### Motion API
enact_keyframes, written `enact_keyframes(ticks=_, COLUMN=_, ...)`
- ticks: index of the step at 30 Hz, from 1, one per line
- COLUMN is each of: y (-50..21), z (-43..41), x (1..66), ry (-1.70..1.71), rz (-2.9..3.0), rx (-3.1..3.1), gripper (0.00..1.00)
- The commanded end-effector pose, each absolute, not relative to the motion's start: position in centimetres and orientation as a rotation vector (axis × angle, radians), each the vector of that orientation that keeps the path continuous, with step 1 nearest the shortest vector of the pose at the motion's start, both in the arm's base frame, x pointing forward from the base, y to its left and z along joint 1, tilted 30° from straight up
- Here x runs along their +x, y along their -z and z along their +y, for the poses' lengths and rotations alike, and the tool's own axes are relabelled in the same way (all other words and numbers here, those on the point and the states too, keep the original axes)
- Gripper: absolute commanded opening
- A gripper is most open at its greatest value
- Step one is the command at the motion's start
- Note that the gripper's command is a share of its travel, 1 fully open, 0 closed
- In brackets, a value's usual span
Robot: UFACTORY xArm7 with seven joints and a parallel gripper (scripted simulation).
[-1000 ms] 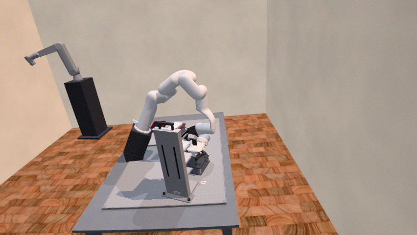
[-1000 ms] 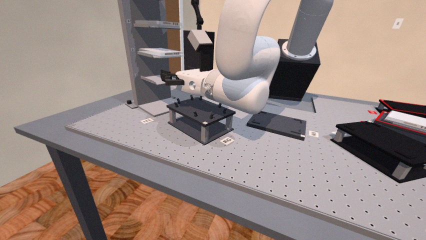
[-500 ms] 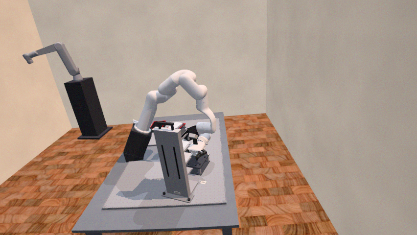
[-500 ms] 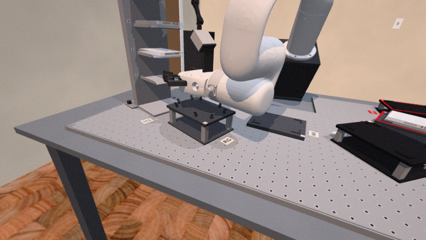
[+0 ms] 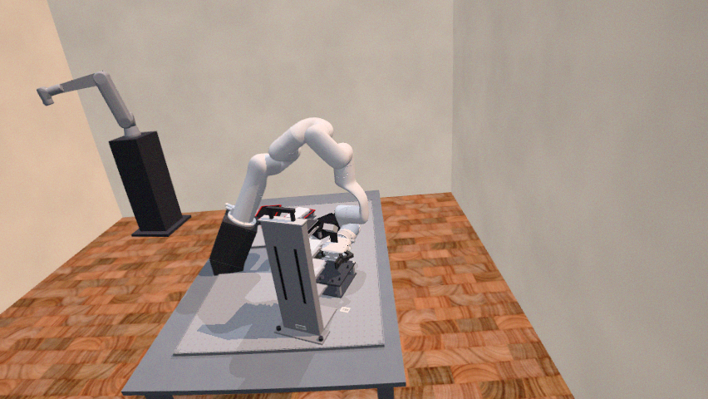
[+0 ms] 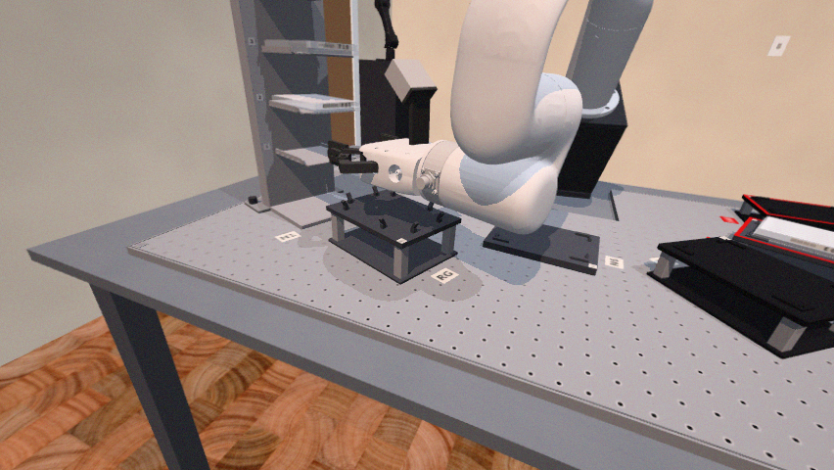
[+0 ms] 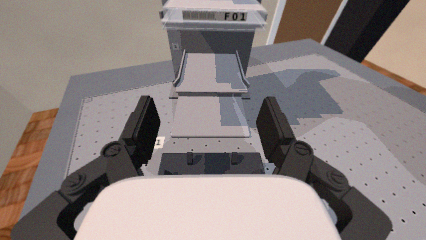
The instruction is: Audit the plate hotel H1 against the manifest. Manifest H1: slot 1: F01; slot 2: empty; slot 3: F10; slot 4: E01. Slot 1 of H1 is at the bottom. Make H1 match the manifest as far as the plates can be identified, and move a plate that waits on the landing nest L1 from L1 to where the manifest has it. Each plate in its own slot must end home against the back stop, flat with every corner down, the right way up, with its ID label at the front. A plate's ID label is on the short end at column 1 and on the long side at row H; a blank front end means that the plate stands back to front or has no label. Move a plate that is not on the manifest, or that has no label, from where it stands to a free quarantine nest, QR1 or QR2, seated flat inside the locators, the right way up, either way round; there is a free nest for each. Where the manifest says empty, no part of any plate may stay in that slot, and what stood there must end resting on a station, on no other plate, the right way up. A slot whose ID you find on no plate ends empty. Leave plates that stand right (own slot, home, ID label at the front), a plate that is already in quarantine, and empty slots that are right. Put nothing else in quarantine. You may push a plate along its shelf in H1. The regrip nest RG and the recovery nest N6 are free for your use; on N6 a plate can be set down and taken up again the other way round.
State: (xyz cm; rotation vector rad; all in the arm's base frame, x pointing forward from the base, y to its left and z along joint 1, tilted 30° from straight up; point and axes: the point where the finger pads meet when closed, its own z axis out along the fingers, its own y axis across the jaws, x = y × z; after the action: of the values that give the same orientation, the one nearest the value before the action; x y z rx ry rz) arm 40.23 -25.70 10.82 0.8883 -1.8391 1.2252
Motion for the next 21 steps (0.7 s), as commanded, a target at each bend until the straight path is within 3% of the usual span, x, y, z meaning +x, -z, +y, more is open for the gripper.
enact_keyframes(ticks=1, y=-11.1, z=-25.1, x=40.4, ry=-1.227, rz=-1.84, rx=0.885, gripper=1.0)
enact_keyframes(ticks=21, y=-11.8, z=-22.8, x=40.9, ry=-1.227, rz=-1.84, rx=0.885, gripper=1.0)
